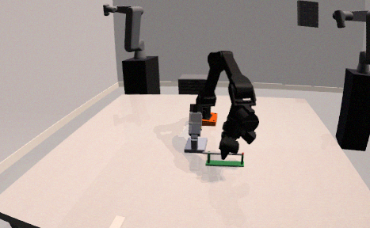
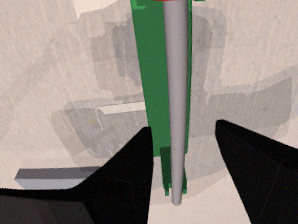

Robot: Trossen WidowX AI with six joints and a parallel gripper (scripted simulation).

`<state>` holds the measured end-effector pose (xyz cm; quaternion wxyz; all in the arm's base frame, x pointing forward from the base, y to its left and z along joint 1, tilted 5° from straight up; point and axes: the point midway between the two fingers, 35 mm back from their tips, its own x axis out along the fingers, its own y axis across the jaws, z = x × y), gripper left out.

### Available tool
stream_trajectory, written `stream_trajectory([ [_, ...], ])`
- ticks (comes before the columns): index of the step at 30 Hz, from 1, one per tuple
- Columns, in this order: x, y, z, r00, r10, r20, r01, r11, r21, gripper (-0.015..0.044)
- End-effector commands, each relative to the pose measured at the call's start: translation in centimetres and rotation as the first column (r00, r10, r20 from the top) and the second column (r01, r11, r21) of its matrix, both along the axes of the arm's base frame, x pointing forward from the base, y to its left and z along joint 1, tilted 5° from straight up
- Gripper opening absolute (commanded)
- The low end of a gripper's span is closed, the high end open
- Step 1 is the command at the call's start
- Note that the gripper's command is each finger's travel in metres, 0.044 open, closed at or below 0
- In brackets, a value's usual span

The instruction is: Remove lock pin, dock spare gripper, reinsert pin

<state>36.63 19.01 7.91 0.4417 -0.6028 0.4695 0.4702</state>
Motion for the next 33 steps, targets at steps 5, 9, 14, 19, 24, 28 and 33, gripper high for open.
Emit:
stream_trajectory([
  [5,-0.3,0.0,-1.8,1.000,-0.004,-0.014,0.004,1.000,-0.004,0.0180],
  [9,-0.3,0.1,-2.4,1.000,-0.004,-0.014,0.004,1.000,-0.004,0.0180],
  [14,-0.3,0.1,-2.4,1.000,-0.004,-0.014,0.004,1.000,-0.004,0.0180],
  [19,-0.3,0.1,-2.4,1.000,-0.004,-0.014,0.004,1.000,-0.004,0.0180],
  [24,-0.3,0.1,-2.4,1.000,-0.004,-0.014,0.004,1.000,-0.004,0.0180],
  [28,-0.3,0.1,-2.4,1.000,-0.004,-0.014,0.004,1.000,-0.004,0.0101],
  [33,-0.3,0.1,-2.4,1.000,-0.004,-0.014,0.004,1.000,-0.004,0.0000],
])
